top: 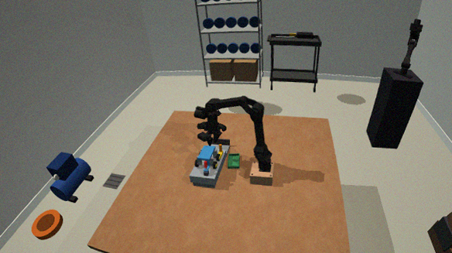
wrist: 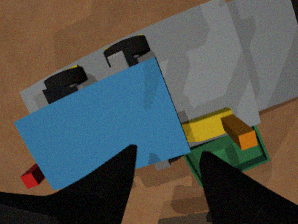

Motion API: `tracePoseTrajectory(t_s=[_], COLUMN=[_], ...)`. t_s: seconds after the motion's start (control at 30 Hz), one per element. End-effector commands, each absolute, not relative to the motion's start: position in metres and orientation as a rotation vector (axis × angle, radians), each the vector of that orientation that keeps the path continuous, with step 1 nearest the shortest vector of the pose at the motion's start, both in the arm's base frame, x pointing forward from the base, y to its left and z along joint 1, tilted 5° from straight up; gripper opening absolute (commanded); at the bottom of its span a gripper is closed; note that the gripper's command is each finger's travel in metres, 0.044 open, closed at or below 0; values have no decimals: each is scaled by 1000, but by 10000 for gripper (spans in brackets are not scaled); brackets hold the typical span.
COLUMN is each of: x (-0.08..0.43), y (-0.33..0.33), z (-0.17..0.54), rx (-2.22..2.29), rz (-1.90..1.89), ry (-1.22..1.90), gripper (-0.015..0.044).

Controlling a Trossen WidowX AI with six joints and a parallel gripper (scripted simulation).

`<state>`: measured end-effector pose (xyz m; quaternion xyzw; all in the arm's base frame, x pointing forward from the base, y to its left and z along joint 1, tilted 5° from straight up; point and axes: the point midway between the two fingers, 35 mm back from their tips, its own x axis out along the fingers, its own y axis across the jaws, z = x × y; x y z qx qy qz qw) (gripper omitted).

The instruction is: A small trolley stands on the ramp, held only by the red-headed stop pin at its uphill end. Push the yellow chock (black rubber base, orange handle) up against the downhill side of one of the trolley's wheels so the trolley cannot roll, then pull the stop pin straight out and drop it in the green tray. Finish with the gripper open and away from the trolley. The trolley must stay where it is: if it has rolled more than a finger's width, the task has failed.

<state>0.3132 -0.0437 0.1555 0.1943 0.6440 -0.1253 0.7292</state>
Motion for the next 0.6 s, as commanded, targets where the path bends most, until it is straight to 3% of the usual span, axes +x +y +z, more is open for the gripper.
tracePoseTrajectory(t_s=[0.0,0.57], x=[316,319], y=[-29,48], z=[157,164], rx=[548,1114], rz=[-351,-782], ry=[1416,1383], gripper=[190,190])
